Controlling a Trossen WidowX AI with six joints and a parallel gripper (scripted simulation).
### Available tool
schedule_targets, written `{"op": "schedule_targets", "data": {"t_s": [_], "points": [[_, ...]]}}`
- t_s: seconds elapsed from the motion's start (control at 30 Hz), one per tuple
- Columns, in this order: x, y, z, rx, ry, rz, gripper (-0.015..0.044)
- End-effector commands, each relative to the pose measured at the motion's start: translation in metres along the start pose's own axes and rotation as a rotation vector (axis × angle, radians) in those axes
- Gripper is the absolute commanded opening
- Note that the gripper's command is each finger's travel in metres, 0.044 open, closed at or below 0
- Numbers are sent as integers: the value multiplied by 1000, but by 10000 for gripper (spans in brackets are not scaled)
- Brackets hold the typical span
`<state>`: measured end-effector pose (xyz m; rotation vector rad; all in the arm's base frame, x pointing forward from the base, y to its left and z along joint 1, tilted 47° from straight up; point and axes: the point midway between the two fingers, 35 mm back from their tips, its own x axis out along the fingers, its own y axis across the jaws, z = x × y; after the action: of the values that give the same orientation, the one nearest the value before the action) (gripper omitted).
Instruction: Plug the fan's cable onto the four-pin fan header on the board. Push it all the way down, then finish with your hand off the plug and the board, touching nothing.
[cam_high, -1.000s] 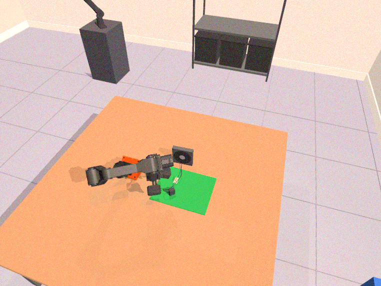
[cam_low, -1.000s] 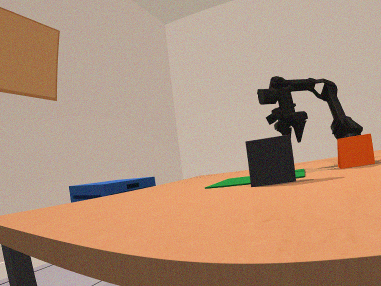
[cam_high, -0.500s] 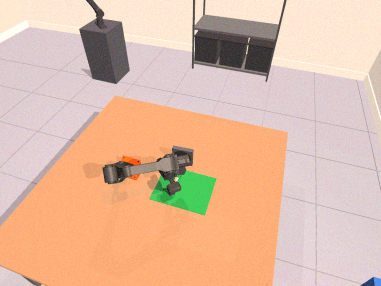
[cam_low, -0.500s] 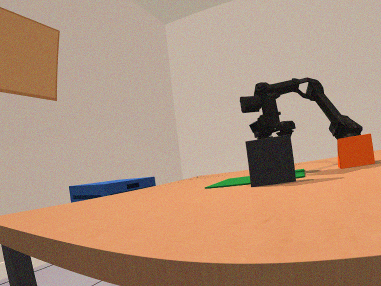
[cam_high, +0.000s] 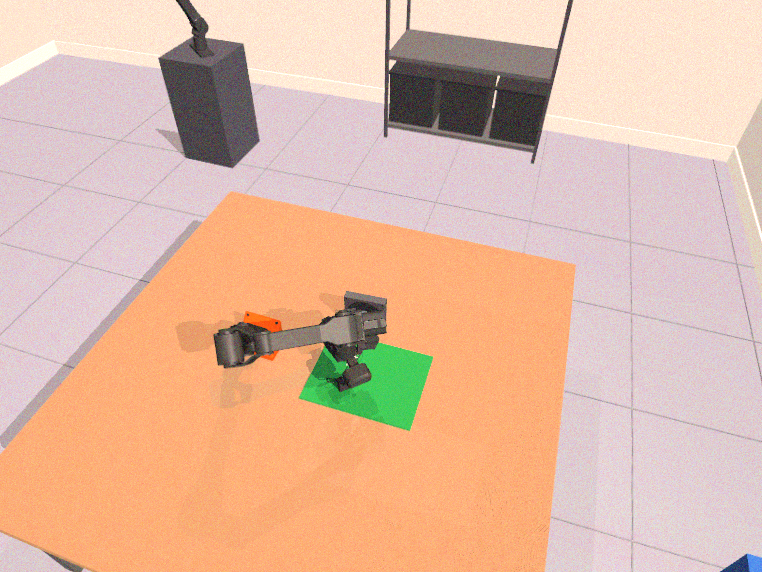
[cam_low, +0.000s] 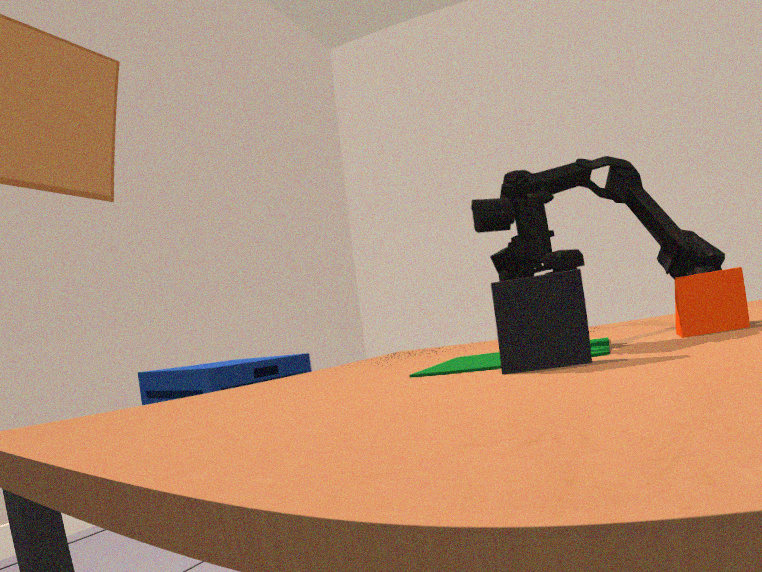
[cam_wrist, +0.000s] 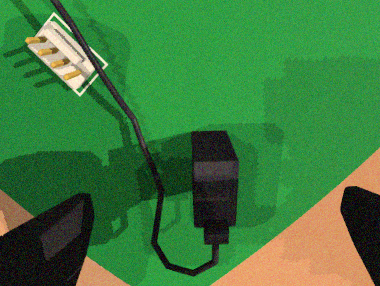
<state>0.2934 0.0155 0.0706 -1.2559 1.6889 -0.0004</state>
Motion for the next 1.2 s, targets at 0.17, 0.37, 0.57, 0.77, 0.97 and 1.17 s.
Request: {"op": "schedule_targets", "data": {"t_s": [0.17, 0.37, 0.57, 0.77, 0.97, 1.17], "points": [[17, -1, 0, -5, 8, -1, 440], [26, -1, 0, -5, 8, -1, 440], [36, -1, -1, -5, 8, -2, 440], [46, 0, -2, -5, 9, -3, 440], [48, 0, -2, -5, 10, -3, 440], [46, -1, 0, 3, 2, -1, 414]]}}
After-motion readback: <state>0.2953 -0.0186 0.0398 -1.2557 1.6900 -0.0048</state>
